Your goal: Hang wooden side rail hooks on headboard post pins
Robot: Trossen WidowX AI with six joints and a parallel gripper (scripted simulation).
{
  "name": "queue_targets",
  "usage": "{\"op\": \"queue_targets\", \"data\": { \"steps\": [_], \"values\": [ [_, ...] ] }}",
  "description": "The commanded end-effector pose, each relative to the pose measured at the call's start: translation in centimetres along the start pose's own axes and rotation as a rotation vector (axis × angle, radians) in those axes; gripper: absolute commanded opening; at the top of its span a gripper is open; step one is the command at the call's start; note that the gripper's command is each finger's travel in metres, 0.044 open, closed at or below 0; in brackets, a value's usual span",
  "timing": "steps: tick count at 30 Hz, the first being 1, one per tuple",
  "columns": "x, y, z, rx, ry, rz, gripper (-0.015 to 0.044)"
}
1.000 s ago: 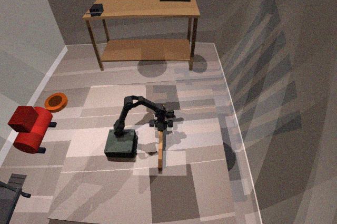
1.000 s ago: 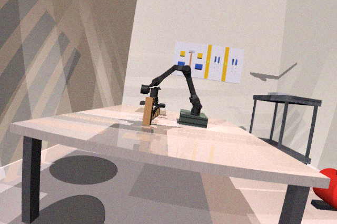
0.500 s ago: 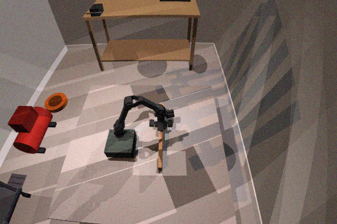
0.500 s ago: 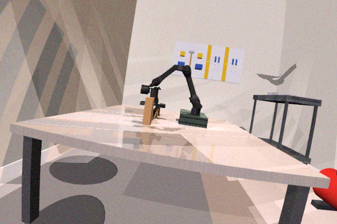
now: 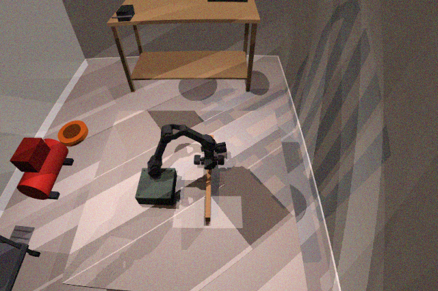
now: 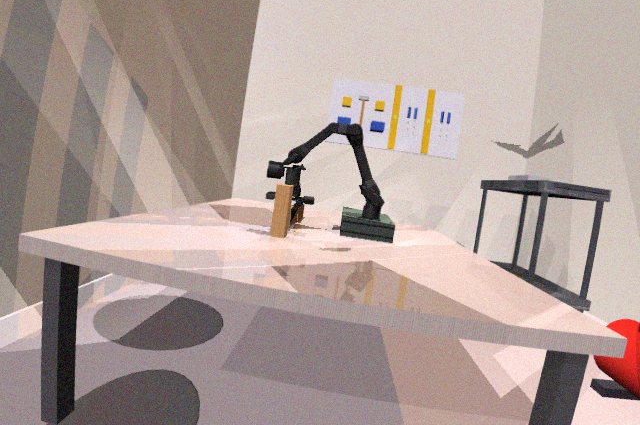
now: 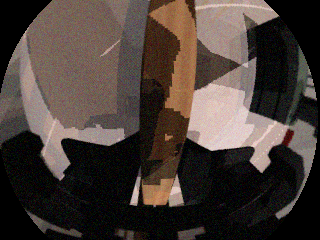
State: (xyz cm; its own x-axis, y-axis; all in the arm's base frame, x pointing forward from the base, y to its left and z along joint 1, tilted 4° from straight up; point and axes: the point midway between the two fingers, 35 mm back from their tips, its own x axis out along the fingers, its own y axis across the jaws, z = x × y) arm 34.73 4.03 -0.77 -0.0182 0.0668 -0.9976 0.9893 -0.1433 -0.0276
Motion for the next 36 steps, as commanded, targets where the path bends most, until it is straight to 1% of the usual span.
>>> {"op": "queue_targets", "data": {
  "steps": [1, 36],
  "values": [
    [-0.62, 0.48, -0.24, 0.005, 0.007, 0.017, 0.0000],
    [-0.37, 0.59, -0.64, 0.005, 0.007, 0.017, 0.0000]
  ]
}}
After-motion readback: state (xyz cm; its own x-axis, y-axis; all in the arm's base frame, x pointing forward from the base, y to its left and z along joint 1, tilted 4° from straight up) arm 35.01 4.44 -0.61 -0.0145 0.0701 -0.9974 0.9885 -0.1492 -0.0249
